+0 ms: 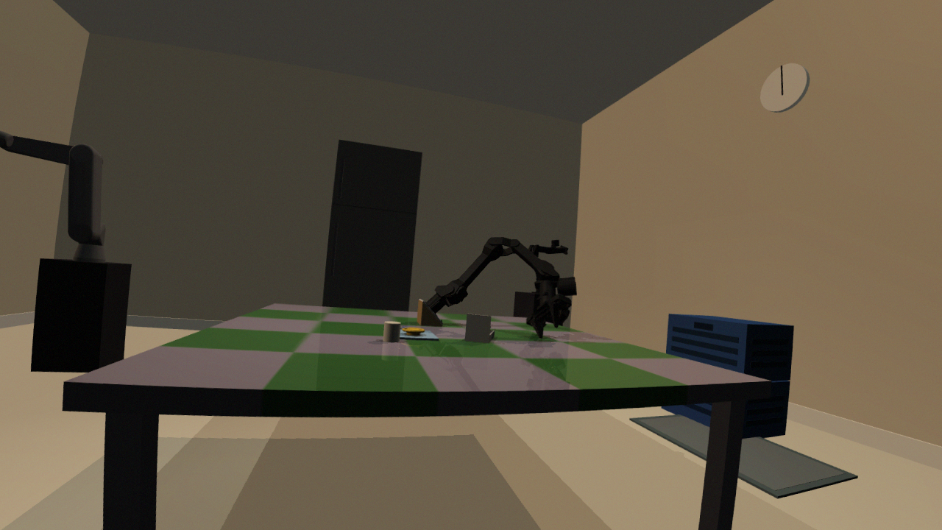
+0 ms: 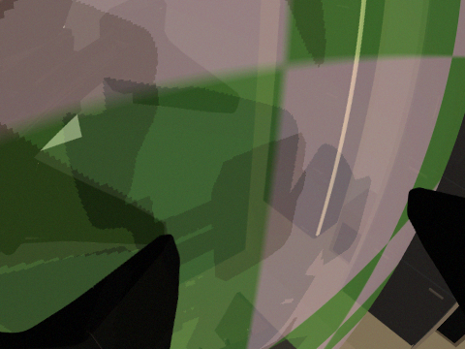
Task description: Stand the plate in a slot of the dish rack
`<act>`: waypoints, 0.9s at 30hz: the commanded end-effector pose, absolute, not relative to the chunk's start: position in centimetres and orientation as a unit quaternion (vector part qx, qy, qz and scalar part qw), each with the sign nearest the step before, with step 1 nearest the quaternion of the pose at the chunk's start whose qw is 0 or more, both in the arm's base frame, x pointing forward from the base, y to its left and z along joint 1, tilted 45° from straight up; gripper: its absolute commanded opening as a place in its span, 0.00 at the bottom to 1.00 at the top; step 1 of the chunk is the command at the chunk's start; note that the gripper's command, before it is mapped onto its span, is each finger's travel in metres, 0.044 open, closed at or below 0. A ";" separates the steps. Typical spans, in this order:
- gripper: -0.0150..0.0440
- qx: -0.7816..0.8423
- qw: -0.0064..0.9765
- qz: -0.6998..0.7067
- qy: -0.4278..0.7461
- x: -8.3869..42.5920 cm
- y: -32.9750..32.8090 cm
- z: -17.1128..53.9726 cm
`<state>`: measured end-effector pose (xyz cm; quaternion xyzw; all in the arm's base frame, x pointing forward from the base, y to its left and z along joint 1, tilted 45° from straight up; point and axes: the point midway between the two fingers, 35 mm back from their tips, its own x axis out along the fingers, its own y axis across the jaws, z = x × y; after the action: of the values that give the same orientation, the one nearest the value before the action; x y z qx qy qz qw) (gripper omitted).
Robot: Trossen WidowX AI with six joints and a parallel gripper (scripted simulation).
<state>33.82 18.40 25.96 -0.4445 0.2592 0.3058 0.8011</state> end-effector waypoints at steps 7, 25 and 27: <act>0.93 -0.398 0.789 0.293 0.364 37.5 11.9 22.0; 0.93 -0.239 0.772 0.271 0.523 39.6 -0.8 15.1; 0.93 -0.216 0.769 0.270 0.538 39.5 -2.3 14.3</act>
<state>39.59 0.05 15.37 -0.2528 0.5161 0.2709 0.7723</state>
